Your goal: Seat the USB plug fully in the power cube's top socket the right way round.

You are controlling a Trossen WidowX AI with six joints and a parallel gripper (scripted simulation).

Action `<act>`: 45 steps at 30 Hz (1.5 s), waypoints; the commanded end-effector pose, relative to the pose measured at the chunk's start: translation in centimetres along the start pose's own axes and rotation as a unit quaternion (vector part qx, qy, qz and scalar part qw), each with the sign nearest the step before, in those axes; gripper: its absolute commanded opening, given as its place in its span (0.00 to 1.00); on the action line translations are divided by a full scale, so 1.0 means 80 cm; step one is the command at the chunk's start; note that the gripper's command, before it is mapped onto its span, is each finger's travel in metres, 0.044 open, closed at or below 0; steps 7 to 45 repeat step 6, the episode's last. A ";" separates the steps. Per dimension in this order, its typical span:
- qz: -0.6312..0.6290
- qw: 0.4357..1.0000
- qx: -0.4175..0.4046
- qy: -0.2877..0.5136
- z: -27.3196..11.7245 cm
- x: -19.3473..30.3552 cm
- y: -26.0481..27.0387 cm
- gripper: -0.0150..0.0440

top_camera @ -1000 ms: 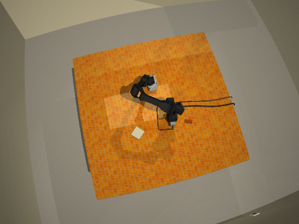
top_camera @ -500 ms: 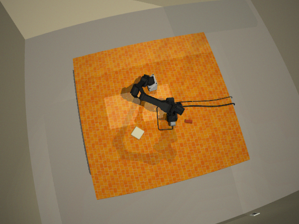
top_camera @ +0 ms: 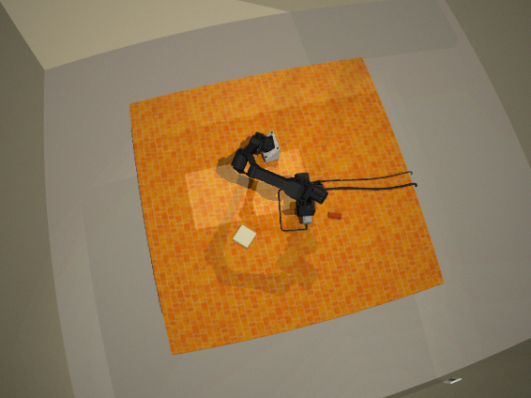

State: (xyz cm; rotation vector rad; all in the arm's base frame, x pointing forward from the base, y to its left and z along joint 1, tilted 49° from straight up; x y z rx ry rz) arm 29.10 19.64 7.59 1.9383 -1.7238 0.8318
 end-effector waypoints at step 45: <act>0.004 1.000 0.000 -0.002 -0.011 -0.001 -0.002 0.42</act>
Point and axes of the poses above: the point midway between the two fingers, 35 mm back from their tips, its own z axis out along the fingers, its own y axis across the jaws, x = y × z, the point moved 9 cm from there along -z, back along the fingers, and after that the axes turned 11 degrees about -z, right-handed, at the moved point
